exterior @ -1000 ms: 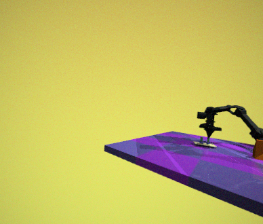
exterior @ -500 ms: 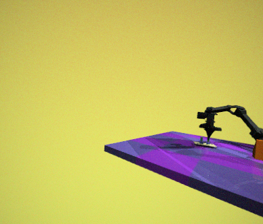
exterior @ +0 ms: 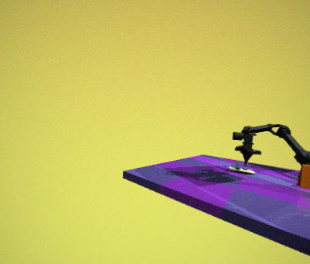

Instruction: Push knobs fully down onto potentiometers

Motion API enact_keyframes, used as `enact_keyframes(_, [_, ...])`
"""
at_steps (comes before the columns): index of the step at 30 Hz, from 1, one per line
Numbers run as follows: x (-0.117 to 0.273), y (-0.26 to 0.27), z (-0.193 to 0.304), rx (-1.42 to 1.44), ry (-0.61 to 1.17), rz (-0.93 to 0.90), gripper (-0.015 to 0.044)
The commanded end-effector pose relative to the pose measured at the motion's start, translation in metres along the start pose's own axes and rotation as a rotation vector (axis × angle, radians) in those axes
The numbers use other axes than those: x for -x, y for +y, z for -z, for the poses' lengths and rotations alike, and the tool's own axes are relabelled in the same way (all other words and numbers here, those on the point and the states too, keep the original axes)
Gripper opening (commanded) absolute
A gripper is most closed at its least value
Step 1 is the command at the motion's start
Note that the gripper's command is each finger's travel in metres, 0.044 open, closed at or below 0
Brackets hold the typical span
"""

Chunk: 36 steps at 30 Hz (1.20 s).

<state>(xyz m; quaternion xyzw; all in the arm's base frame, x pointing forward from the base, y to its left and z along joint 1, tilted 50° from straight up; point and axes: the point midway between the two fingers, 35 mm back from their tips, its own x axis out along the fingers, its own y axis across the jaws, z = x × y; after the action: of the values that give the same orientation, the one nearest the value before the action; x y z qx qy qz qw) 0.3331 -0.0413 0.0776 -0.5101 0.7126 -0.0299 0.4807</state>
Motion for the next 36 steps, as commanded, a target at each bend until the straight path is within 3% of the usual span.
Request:
enact_keyframes(1, [-0.0057, -0.0021, 0.0007, -0.006, 0.005, 0.004, 0.0000])
enact_keyframes(36, [-0.0125, -0.0022, 0.0008, -0.006, 0.005, 0.004, 0.0000])
